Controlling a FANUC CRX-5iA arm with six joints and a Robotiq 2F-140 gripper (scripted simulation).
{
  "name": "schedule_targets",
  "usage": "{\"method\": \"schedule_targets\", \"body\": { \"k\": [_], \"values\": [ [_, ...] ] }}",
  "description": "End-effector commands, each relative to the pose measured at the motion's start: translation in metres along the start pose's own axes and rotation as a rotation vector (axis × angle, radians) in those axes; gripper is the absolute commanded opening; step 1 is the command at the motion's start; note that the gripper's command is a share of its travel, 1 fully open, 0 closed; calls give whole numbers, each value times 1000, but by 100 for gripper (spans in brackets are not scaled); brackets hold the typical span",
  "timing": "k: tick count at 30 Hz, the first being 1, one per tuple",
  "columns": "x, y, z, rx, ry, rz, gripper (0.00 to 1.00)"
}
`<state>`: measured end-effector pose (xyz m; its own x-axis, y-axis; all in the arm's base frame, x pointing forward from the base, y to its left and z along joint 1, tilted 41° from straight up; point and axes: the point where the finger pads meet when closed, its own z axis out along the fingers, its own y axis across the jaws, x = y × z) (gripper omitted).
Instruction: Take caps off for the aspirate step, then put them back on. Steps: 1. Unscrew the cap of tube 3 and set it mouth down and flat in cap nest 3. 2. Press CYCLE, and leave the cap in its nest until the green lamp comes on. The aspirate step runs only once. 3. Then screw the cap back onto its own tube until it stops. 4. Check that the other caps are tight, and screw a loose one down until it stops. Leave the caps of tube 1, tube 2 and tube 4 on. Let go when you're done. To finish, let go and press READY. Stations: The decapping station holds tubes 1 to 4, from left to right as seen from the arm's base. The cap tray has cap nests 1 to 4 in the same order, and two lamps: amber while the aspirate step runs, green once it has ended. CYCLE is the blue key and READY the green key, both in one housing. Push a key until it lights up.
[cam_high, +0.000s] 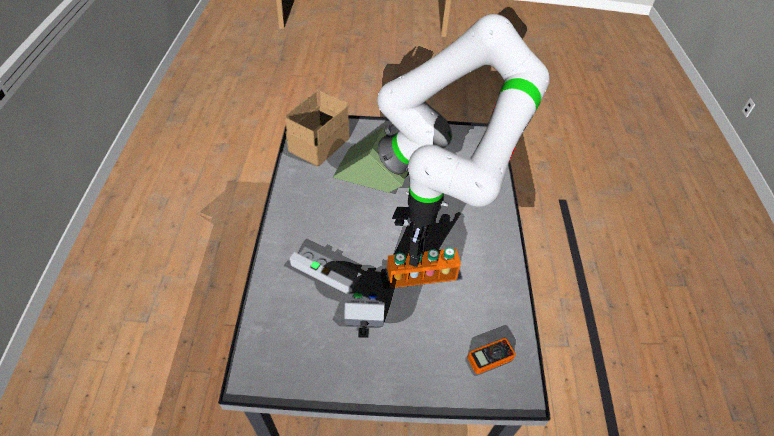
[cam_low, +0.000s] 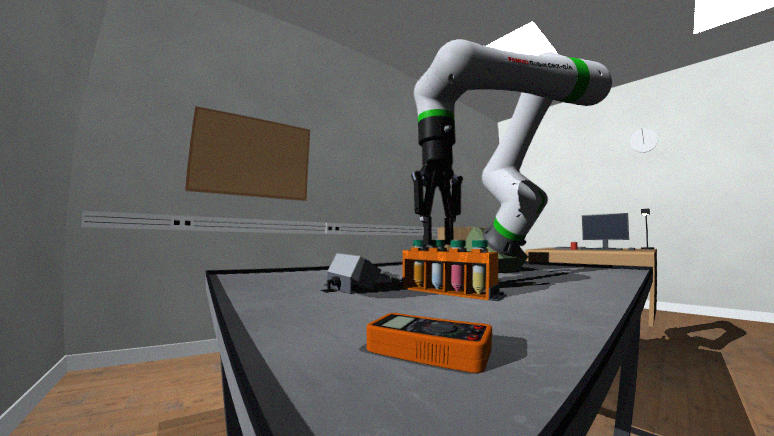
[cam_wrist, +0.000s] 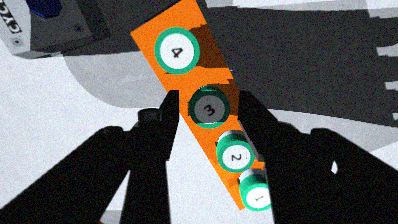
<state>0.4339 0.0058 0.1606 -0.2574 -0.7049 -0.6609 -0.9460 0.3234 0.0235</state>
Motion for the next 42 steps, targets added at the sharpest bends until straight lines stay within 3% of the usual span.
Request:
{"method": "schedule_targets", "body": {
  "k": [1, 9, 11, 13, 19, 28, 29, 42],
  "values": [
    [0, 0, -1, 1, 1, -244, 41],
    [0, 0, -1, 1, 2, -595, 41],
    [0, 0, -1, 1, 2, -595, 41],
    [0, 0, -1, 1, 1, -776, 41],
    [0, 0, -1, 1, 1, -1041, 41],
    [0, 0, -1, 1, 1, -1041, 41],
    [0, 0, -1, 1, 1, -1041, 30],
    [0, 0, -1, 1, 1, -991, 30]
  ]
}}
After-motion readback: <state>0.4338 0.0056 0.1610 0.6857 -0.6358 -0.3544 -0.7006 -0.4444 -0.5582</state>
